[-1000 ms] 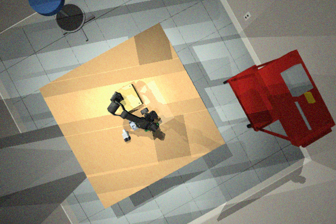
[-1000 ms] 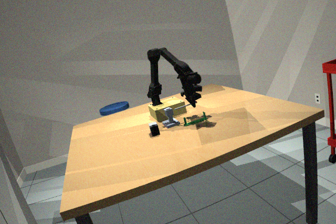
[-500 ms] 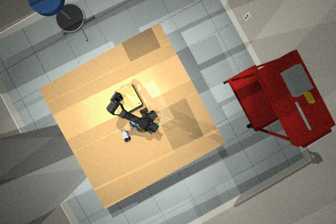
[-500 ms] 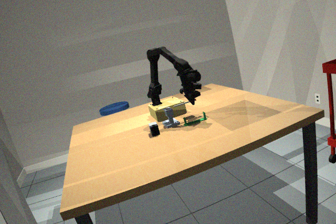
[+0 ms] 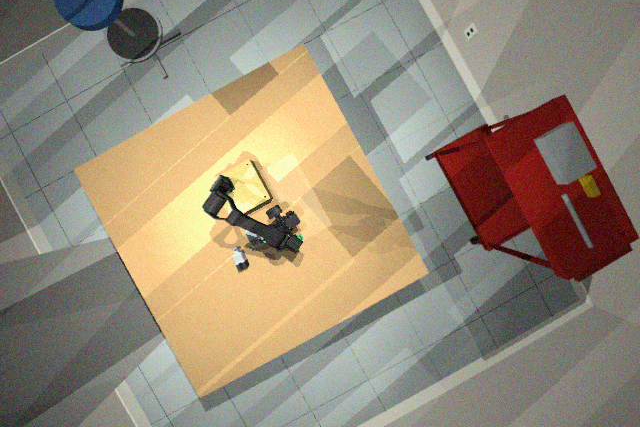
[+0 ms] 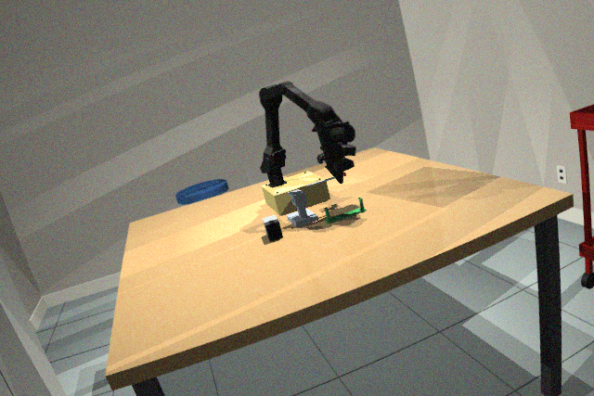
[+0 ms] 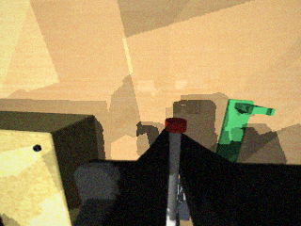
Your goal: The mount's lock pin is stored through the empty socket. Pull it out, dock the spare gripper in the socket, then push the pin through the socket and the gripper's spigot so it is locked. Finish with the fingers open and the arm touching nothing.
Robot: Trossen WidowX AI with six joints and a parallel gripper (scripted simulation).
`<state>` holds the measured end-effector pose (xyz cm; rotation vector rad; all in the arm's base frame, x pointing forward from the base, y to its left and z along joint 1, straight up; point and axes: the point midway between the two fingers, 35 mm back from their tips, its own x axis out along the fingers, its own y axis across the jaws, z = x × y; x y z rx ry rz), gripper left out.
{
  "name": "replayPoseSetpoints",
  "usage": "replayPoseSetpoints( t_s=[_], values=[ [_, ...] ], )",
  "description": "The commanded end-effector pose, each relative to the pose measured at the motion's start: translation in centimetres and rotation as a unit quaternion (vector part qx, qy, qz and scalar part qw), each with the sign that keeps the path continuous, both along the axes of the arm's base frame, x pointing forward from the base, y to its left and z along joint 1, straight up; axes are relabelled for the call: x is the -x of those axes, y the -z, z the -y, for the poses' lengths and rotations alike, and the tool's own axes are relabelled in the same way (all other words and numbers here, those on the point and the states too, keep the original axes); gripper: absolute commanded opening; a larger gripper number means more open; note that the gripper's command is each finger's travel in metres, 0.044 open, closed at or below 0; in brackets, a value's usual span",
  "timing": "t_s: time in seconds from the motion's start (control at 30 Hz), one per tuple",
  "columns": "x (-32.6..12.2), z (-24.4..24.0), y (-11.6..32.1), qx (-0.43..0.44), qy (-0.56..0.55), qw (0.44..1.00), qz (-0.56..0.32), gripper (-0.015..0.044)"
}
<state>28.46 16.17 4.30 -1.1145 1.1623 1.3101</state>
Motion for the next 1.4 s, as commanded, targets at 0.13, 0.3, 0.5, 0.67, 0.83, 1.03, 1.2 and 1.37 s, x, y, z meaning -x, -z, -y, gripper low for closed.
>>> replayPoseSetpoints(
  t_s=[0.13,0.3,0.5,0.67,0.83,1.03,1.2,1.37],
  values=[
    [-2.0,-1.1,-0.4,-0.001,0.007,1.0,0.002,0.0],
    [-3.4,-1.8,-0.7,-0.001,0.011,1.0,0.002,0.0],
    [-5.0,-2.7,-1.0,-0.002,0.017,1.0,0.003,0.0],
    [-6.3,-3.4,-1.1,-0.002,0.021,1.0,0.004,0.0],
    [-7.6,-4.1,-1.2,-0.003,0.026,1.0,0.004,0.0],
    [-9.0,-4.9,-1.2,-0.004,0.032,0.999,0.005,0.0],
    [-10.1,-5.5,-1.2,-0.004,0.036,0.999,0.005,0.0],
    [-10.4,-5.7,-1.1,-0.004,0.037,0.999,0.006,0.0]
  ],
)
